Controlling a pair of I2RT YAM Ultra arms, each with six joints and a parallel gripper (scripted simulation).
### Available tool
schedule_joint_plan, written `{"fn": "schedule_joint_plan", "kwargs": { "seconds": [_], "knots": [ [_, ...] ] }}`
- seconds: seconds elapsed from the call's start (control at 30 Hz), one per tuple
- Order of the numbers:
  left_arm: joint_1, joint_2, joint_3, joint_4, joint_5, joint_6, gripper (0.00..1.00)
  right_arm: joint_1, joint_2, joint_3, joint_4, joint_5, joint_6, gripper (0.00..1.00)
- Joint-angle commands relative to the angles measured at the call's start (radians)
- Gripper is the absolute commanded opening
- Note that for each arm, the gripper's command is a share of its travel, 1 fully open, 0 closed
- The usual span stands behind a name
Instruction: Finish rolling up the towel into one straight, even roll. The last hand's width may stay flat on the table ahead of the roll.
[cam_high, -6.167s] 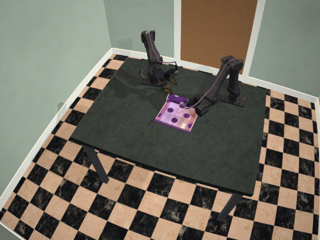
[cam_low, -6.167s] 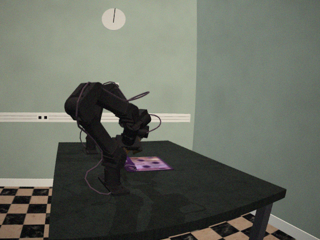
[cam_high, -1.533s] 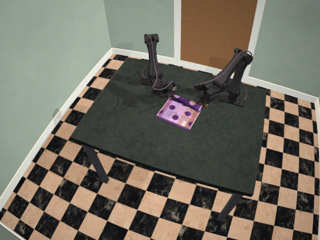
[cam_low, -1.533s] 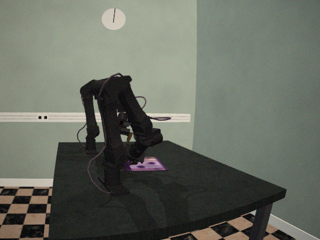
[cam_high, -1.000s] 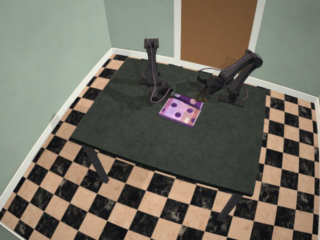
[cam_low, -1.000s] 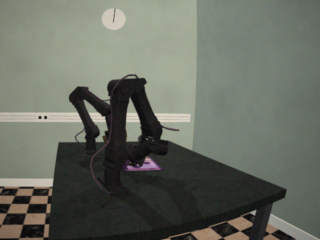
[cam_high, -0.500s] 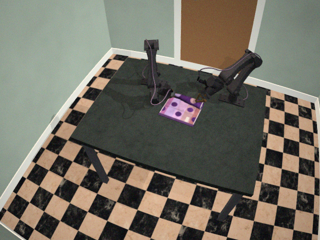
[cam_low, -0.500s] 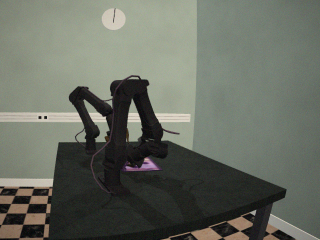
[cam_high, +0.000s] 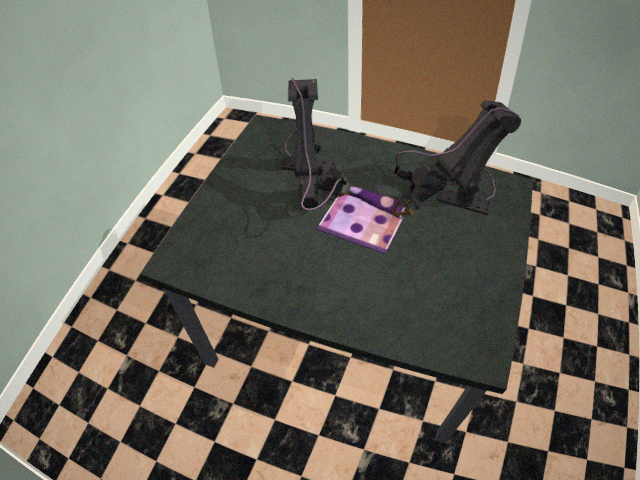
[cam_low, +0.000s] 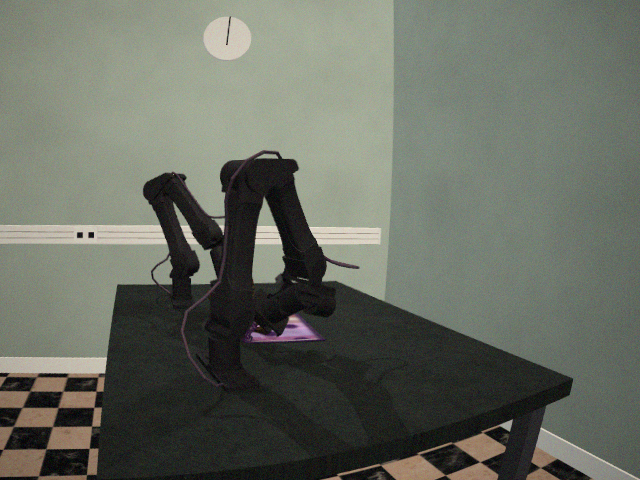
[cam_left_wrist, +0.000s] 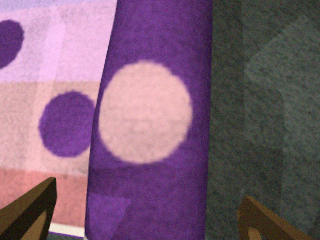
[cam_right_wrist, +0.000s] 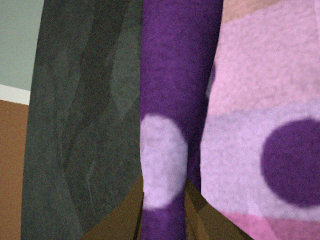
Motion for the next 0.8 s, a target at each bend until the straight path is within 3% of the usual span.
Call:
{"fn": "schedule_joint_plan", "kwargs": {
  "seconds": [0.0, 0.17, 0.53, 0.77],
  "knots": [
    [-0.010, 0.031, -0.022, 0.112, 0.006, -0.004, 0.98, -0.005, 0.020, 0.011, 0.018, 0.018, -0.009, 0.20],
    [-0.023, 0.071, -0.003, 0.141, -0.001, -0.017, 0.98, -0.005, 0.020, 0.011, 0.018, 0.018, -0.009, 0.20],
    [-0.026, 0.092, -0.006, 0.167, -0.004, -0.020, 0.51, -0.005, 0.020, 0.011, 0.018, 0.018, -0.009, 0.20],
    [-0.026, 0.092, -0.006, 0.167, -0.004, -0.020, 0.43, -0.005, 0.020, 0.011, 0.018, 0.018, -0.009, 0.20]
  ]
}}
